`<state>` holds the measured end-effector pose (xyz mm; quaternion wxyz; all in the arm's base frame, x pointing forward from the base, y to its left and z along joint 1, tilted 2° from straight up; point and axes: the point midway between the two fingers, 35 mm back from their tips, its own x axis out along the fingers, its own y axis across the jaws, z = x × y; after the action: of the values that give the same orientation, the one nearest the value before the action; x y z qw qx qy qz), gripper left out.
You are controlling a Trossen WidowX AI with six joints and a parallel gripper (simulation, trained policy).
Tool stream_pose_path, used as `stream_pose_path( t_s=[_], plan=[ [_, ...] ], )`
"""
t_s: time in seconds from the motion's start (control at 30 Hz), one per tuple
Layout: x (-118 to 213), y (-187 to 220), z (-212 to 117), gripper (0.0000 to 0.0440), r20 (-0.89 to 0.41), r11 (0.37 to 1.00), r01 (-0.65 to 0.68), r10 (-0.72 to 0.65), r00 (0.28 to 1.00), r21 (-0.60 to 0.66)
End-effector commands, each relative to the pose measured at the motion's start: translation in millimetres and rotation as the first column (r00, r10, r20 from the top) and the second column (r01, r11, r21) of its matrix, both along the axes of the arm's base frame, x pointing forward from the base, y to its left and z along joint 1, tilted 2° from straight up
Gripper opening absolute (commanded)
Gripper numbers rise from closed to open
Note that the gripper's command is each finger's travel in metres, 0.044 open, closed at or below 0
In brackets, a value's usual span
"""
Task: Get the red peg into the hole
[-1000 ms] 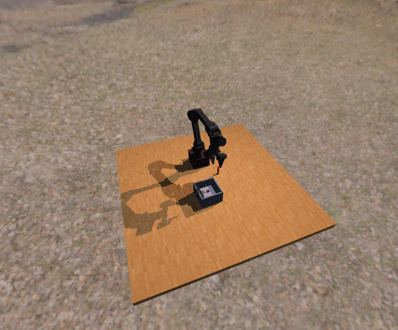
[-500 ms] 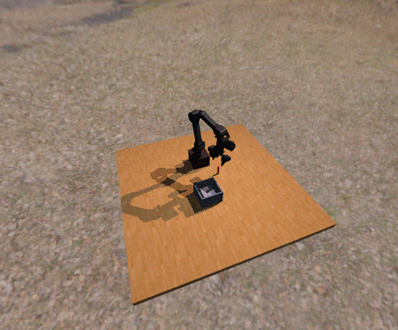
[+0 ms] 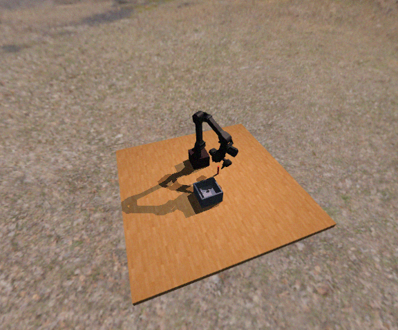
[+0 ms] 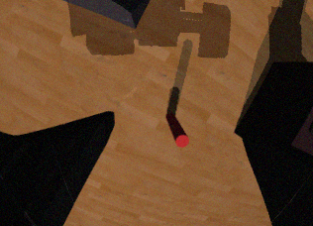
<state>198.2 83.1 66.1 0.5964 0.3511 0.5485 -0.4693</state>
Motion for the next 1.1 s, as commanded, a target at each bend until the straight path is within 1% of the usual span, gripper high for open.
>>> stream_pose_path(
  t_s=[0.0, 0.47, 0.57, 0.63, 0.73, 1.07],
  plan=[
    [-3, 1, -18, 0.0440, -0.018, 1.000, -0.011, 0.011, 1.000, -0.012],
    [-4, 15, -77, 0.0438, 0.036, 0.997, -0.075, 0.074, 0.997, 0.013],
    [-7, 16, -85, 0.0423, 0.037, 0.996, -0.089, 0.088, 0.995, 0.016],
    [-10, 17, -90, 0.0391, 0.032, 0.995, -0.095, 0.094, 0.995, 0.019],
    [-15, 18, -96, 0.0327, 0.017, 0.995, -0.096, 0.096, 0.995, 0.025],
    [-17, 23, -99, 0.0068, -0.037, 0.989, -0.125, 0.128, 0.991, 0.076]
  ],
)
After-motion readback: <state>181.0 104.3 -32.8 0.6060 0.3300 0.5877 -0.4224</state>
